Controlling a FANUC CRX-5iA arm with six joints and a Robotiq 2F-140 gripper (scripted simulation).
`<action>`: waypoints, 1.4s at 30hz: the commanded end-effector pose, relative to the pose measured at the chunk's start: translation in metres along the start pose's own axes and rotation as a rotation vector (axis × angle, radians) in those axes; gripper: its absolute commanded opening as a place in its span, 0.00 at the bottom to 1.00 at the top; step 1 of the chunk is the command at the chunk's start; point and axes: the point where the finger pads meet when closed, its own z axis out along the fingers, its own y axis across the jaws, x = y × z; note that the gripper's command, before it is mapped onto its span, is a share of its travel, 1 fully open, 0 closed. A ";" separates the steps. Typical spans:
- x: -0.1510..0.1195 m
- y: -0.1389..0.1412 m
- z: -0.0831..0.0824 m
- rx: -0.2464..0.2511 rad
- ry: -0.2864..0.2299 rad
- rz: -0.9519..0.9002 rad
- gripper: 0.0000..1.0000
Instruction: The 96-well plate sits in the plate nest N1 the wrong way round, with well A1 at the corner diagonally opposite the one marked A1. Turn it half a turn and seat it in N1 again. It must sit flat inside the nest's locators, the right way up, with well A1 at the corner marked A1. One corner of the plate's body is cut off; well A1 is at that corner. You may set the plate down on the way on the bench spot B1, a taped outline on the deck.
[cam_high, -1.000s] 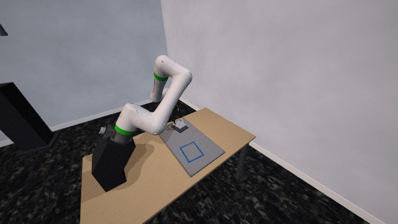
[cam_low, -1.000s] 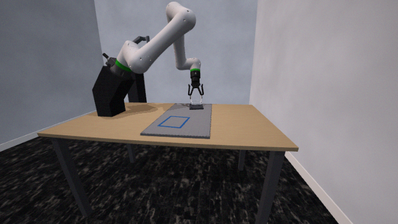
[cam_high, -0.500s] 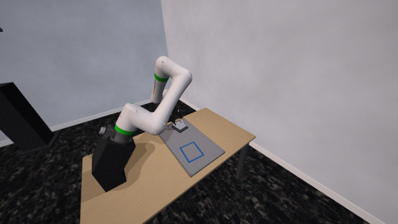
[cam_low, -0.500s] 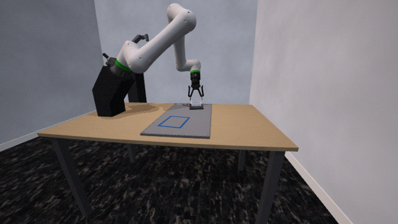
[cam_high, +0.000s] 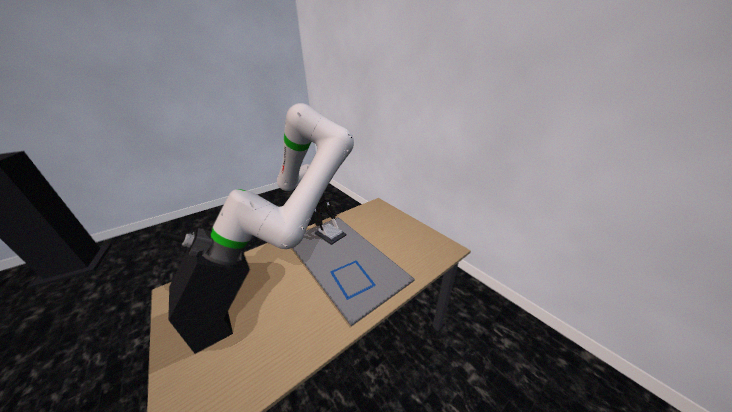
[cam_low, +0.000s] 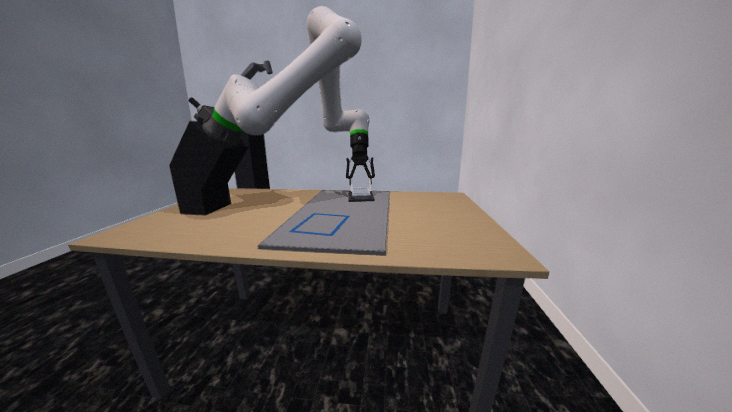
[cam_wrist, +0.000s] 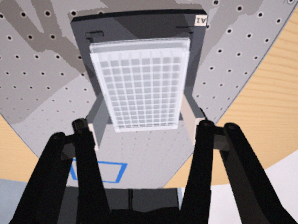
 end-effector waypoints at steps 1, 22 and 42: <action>0.000 0.000 0.000 0.000 0.000 0.000 0.00; 0.002 0.000 0.003 0.000 0.000 0.000 0.00; 0.003 0.000 0.005 0.000 0.000 0.000 0.00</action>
